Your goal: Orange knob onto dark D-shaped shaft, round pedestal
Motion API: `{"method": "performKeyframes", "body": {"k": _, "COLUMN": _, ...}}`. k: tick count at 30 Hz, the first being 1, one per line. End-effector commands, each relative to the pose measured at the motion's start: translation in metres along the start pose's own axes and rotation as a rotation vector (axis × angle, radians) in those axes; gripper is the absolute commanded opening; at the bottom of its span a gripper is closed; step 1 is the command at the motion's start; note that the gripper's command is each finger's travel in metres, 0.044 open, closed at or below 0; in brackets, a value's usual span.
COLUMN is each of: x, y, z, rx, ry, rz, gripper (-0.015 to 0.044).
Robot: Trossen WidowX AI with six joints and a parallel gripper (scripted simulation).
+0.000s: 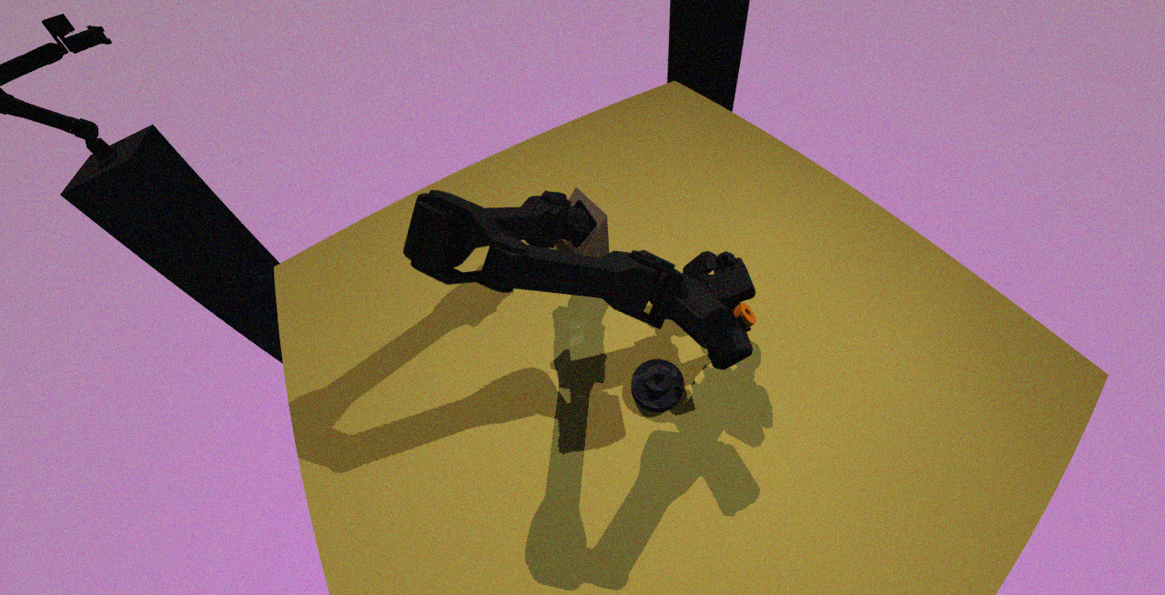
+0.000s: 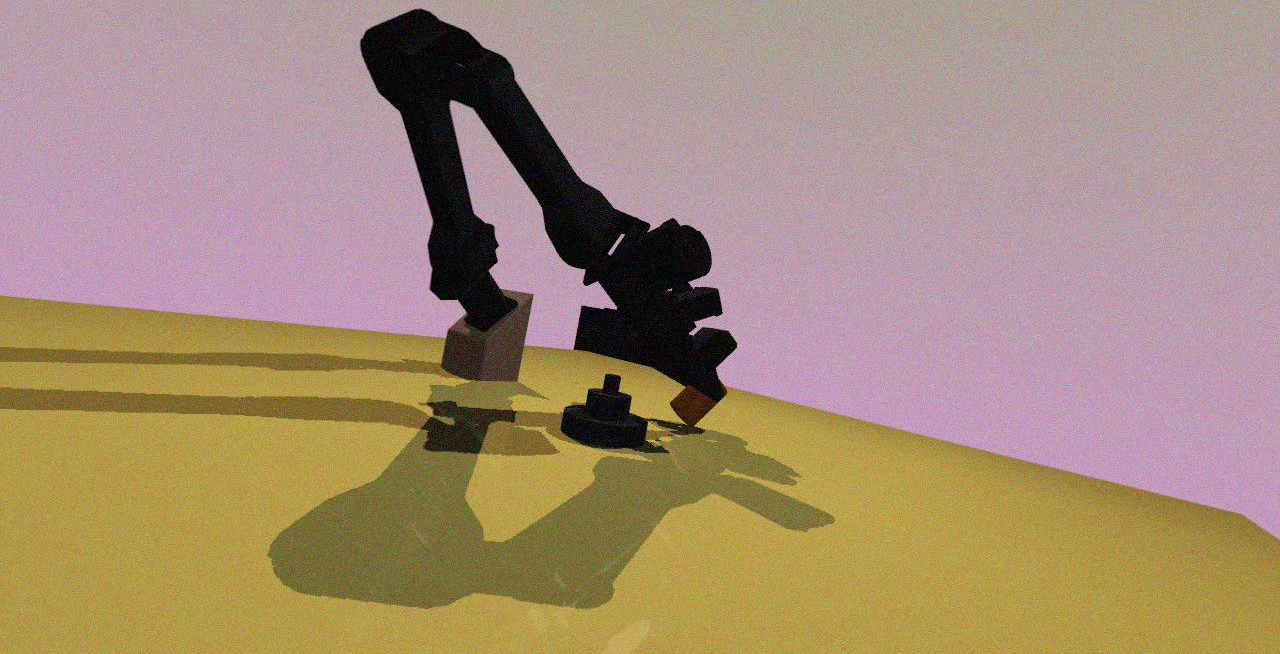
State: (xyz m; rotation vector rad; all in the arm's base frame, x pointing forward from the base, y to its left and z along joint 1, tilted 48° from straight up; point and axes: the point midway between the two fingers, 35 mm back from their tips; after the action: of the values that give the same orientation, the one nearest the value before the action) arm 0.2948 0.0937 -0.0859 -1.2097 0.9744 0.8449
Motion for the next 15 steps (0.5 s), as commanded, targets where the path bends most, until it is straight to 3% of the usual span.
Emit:
{"method": "performKeyframes", "body": {"k": 1, "x": -0.003, "y": 0.001, "z": -0.003, "rx": -0.003, "ry": -0.054, "rz": 0.001, "gripper": 0.0179}}
{"method": "performKeyframes", "body": {"k": 15, "x": -0.011, "y": 0.001, "z": -0.014, "rx": -0.005, "ry": -0.255, "rz": 0.003, "gripper": 0.0179}}
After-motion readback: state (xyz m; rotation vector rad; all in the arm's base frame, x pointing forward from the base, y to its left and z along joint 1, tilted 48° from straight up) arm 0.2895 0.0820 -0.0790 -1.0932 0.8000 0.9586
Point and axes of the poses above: the point midway between the two fingers, 35 mm back from their tips, its own x axis out along the fingers, its own y axis across the jaws, z = x × y
